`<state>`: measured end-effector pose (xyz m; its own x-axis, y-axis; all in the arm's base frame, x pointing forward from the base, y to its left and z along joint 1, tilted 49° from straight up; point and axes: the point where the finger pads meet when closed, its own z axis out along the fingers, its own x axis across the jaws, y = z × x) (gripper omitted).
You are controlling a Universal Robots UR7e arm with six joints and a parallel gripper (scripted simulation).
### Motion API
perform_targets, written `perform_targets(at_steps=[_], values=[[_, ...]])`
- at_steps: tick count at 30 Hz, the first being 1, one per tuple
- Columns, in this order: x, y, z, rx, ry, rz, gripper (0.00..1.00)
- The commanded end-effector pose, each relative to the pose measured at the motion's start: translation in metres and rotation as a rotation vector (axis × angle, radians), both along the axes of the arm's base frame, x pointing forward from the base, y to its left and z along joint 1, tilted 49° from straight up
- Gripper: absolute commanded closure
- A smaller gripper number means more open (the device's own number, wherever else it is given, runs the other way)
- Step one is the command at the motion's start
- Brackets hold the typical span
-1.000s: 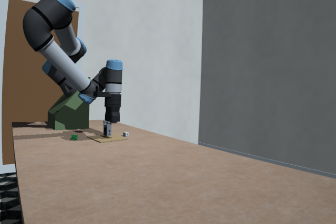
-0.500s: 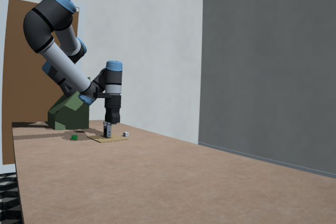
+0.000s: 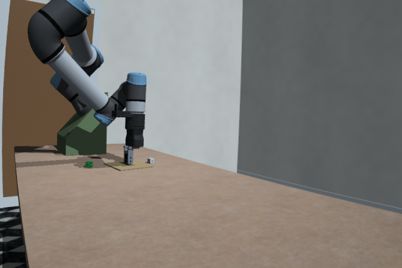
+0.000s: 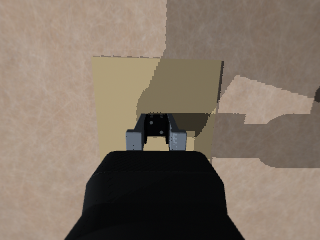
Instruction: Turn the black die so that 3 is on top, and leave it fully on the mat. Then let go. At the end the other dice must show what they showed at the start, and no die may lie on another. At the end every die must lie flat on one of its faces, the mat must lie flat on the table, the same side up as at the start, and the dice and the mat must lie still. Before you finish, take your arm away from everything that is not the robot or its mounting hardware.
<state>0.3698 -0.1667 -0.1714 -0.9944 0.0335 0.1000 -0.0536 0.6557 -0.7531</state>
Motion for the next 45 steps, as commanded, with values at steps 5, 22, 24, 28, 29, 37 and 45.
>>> perform_targets(at_steps=[5, 22, 24, 28, 29, 37, 45], values=[[0.0003, 0.0003, 0.0003, 0.000, -0.001, 0.001, 0.60], [0.0002, -0.0013, -0.0011, 0.000, -0.001, 0.001, 0.60], [0.0001, -0.0017, -0.0015, 0.000, -0.001, 0.001, 0.60], [0.0000, -0.0025, -0.0021, 0.000, -0.001, 0.001, 0.60], [0.0000, -0.0026, -0.0022, 0.000, -0.001, 0.001, 0.60], [0.0000, -0.0028, -0.0024, 0.000, -0.001, 0.001, 0.60], [0.0000, -0.0028, -0.0024, 0.000, -0.001, 0.001, 0.60]])
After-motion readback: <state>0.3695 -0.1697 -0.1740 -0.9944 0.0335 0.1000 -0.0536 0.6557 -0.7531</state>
